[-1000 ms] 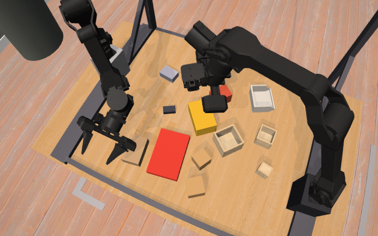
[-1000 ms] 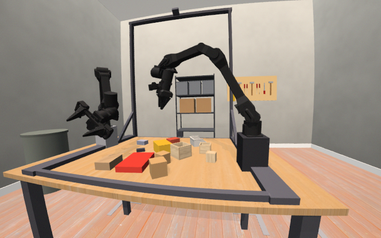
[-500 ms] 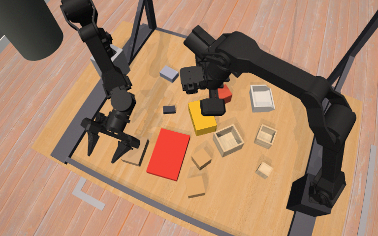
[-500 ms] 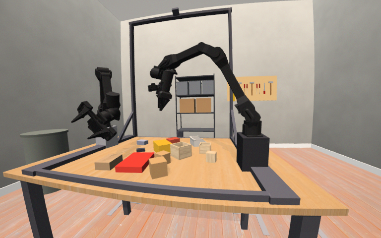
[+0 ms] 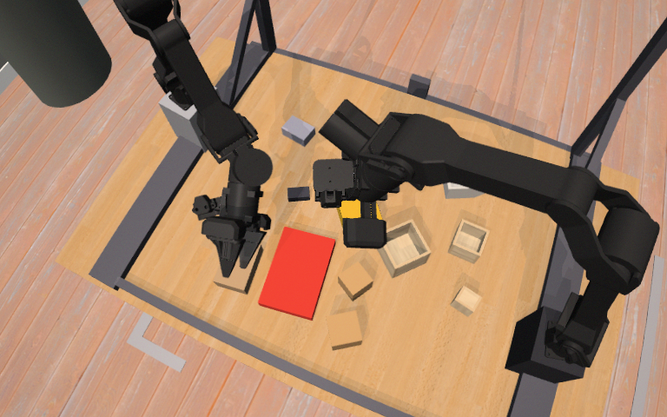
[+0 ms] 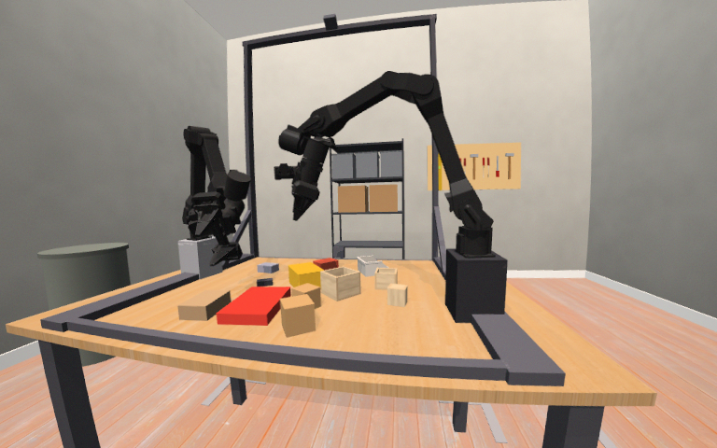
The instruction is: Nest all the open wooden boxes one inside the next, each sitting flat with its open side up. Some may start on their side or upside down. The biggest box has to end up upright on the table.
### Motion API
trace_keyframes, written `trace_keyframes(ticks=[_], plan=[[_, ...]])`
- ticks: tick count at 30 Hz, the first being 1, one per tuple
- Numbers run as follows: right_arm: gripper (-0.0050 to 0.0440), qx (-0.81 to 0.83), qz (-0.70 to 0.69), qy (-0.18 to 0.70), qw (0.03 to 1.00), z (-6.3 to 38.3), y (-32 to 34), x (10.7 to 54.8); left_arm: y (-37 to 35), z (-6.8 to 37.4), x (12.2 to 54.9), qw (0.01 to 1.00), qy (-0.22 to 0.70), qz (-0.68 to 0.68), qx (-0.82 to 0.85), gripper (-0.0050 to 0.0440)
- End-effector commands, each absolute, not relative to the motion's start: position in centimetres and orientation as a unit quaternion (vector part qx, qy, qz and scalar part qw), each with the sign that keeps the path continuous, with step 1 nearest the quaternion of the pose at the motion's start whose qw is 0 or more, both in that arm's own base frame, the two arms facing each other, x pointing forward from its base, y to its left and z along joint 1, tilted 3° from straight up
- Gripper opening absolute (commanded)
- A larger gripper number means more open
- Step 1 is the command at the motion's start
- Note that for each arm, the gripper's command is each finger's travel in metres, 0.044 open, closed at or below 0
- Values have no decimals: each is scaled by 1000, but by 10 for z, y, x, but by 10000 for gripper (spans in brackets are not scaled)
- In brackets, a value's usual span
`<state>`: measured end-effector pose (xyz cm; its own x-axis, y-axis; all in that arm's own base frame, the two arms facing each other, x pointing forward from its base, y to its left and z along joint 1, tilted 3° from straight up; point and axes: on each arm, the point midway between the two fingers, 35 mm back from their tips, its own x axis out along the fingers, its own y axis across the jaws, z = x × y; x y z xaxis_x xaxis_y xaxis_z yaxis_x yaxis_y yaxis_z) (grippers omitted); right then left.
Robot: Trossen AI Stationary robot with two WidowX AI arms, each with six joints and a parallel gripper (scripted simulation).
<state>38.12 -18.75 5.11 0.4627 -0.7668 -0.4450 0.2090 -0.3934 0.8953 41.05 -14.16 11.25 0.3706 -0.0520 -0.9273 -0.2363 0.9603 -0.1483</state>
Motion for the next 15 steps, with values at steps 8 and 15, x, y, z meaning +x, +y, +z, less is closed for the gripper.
trace_keyframes(ticks=[8, 15], plan=[[400, 594, -477, 23, 648, 56, -123, 404, -98, 104, 400, 851, 511, 27, -117, 400], [400, 519, -456, 151, 707, 48, -87, 402, -76, 92, 389, 864, 492, 19, -102, 400]])
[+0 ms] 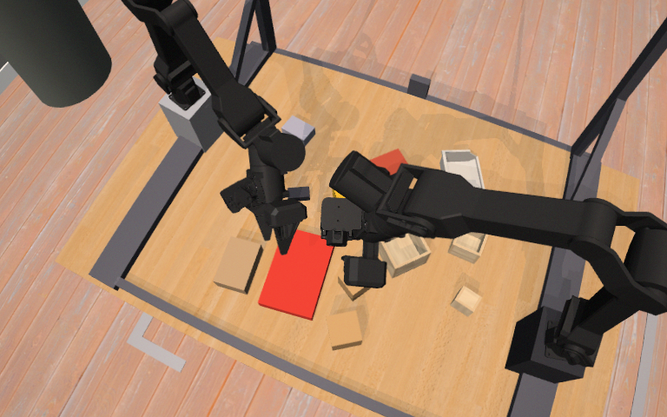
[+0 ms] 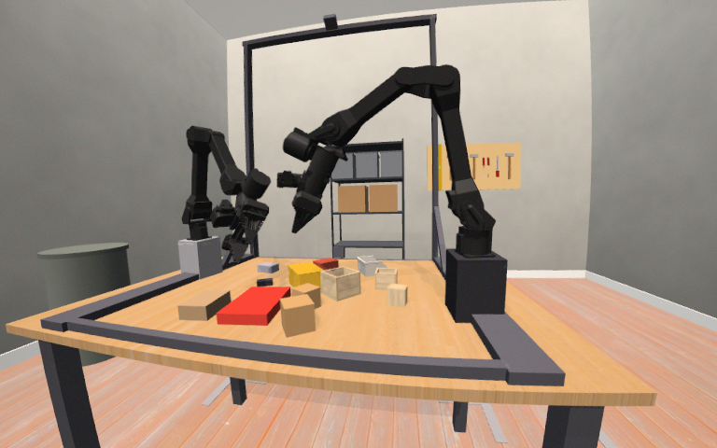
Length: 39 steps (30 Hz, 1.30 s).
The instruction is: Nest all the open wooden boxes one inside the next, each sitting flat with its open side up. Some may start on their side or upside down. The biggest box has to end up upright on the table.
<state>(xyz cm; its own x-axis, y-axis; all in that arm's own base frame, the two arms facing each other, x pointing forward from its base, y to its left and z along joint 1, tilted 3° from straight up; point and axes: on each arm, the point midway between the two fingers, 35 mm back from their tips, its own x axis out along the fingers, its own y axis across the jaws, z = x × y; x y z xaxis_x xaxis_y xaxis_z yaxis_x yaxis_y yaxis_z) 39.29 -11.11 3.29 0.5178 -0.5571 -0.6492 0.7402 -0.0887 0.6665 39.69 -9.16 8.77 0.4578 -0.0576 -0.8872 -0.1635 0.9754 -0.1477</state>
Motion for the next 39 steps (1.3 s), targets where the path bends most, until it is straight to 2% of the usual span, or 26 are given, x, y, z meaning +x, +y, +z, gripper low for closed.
trace_keyframes(ticks=[1, 12, 14, 15, 24, 39], plan=[[400, 506, -449, 171, 716, 48, -81, 401, -72, 89, 387, 866, 489, 18, -99, 400], [400, 350, -358, 376, 780, 41, -19, 381, -37, 67, 360, 888, 455, 8, -68, 400], [400, 350, -358, 376, 780, 41, -19, 381, -37, 67, 360, 888, 455, 8, -68, 400], [400, 329, -352, 404, 778, 38, -14, 373, -34, 64, 357, 890, 452, 8, -64, 400], [400, 170, -207, 553, 789, 43, 40, 339, -4, 42, 322, 908, 418, 5, -27, 400], [400, -15, -10, 690, 724, 56, 88, 274, 21, 17, 273, 925, 379, 9, 25, 400]])
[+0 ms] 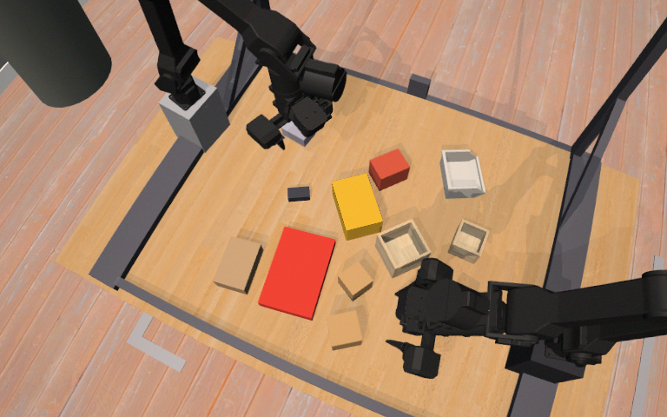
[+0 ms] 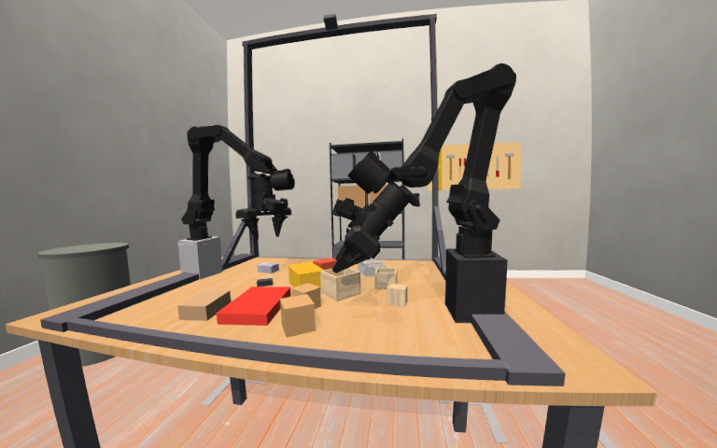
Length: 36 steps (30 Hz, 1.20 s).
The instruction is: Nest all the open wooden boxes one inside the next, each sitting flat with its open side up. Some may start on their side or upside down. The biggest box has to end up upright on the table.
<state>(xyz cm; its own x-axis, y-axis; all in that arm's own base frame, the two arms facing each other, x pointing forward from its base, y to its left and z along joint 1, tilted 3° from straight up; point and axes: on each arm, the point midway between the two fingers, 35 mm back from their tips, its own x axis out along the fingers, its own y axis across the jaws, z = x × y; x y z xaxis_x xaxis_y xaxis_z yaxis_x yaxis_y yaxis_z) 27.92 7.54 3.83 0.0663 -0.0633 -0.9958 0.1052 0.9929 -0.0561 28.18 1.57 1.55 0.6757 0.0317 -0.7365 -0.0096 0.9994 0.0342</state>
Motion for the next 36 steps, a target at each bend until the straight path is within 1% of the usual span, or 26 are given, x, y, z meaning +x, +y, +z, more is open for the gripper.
trace_keyframes(ticks=[1, 6, 7, 9, 13, 17, 24, 26, 27, 30, 36], plan=[[400, -16, -11, 693, 721, 54, 88, 274, 21, 17, 273, 925, 379, 9, 25, 400], [400, -16, -11, 694, 720, 53, 88, 273, 21, 17, 273, 925, 379, 9, 25, 400], [400, -16, -11, 694, 720, 53, 88, 273, 21, 18, 275, 925, 379, 10, 24, 376], [400, -16, -11, 694, 720, 53, 88, 273, 21, 18, 275, 925, 379, 10, 24, 376], [400, -16, -16, 696, 717, 51, 85, 271, 15, 17, 276, 922, 387, 4, 19, 280], [400, -16, -16, 696, 717, 51, 85, 271, -3, 12, 280, 910, 414, -14, 8, 184], [400, -16, -16, 696, 717, 51, 85, 271, -72, -6, 272, 856, 512, -64, -12, 16], [400, -16, -16, 696, 717, 51, 85, 271, -72, -6, 272, 856, 512, -64, -12, 16], [400, -16, -16, 696, 717, 51, 85, 271, -84, -8, 268, 845, 529, -70, -12, 0], [400, -16, -16, 696, 717, 51, 85, 271, -120, -15, 255, 813, 576, -82, -5, 0], [400, -16, -16, 696, 717, 51, 85, 271, -161, -23, 226, 767, 636, -81, 21, 0]])
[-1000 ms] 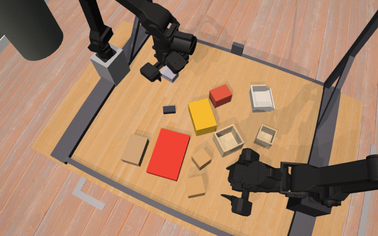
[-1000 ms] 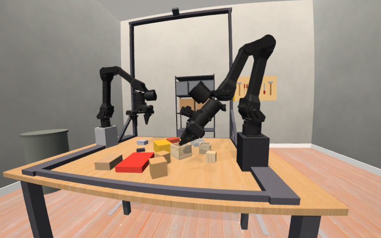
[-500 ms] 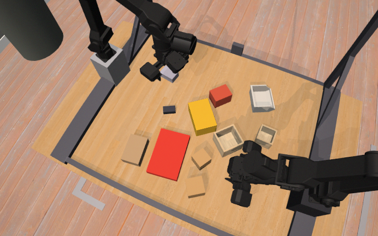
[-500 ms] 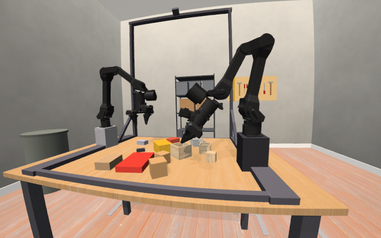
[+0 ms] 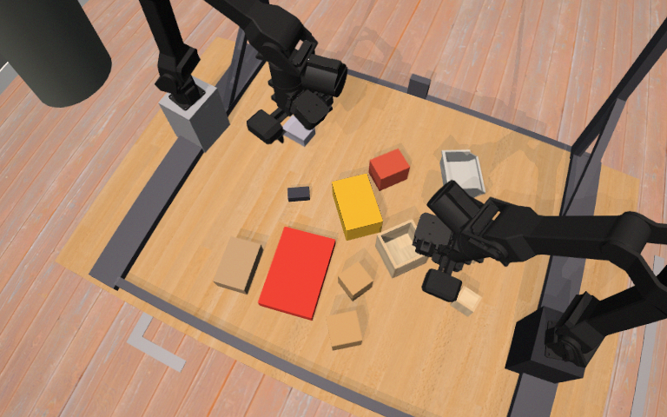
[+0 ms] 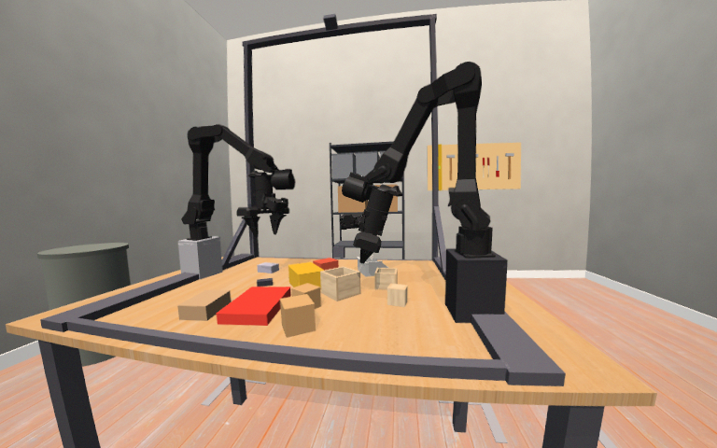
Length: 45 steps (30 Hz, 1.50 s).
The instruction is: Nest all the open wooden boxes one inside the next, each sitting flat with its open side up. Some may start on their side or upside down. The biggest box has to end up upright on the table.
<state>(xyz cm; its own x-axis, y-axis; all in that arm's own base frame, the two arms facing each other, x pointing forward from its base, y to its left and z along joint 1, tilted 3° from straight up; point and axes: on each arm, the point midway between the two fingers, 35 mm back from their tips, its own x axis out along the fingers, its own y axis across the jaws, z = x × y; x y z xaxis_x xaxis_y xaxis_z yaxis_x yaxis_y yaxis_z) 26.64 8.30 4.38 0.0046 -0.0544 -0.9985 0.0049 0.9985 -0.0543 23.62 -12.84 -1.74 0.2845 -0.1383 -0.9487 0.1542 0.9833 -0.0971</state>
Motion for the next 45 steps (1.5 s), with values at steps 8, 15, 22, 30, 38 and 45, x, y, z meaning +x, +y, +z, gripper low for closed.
trace_keyframes(ticks=[8, 15, 22, 30, 38, 45], plan=[[400, -16, -16, 696, 717, 51, 85, 271, -192, -27, 191, 725, 682, -70, 65, 0], [400, -16, -16, 696, 717, 51, 85, 271, -205, -28, 174, 709, 697, -62, 91, -3], [400, -16, -16, 696, 717, 51, 85, 271, -198, -43, 170, 705, 701, -58, 96, -12], [400, -16, -16, 696, 717, 51, 85, 271, -196, -67, 169, 704, 701, -59, 95, -50], [400, -16, -16, 696, 717, 51, 85, 271, -199, -72, 173, 707, 699, -60, 93, -50], [400, -16, -16, 696, 717, 51, 85, 271, -199, -76, 174, 707, 699, -60, 93, 24]])
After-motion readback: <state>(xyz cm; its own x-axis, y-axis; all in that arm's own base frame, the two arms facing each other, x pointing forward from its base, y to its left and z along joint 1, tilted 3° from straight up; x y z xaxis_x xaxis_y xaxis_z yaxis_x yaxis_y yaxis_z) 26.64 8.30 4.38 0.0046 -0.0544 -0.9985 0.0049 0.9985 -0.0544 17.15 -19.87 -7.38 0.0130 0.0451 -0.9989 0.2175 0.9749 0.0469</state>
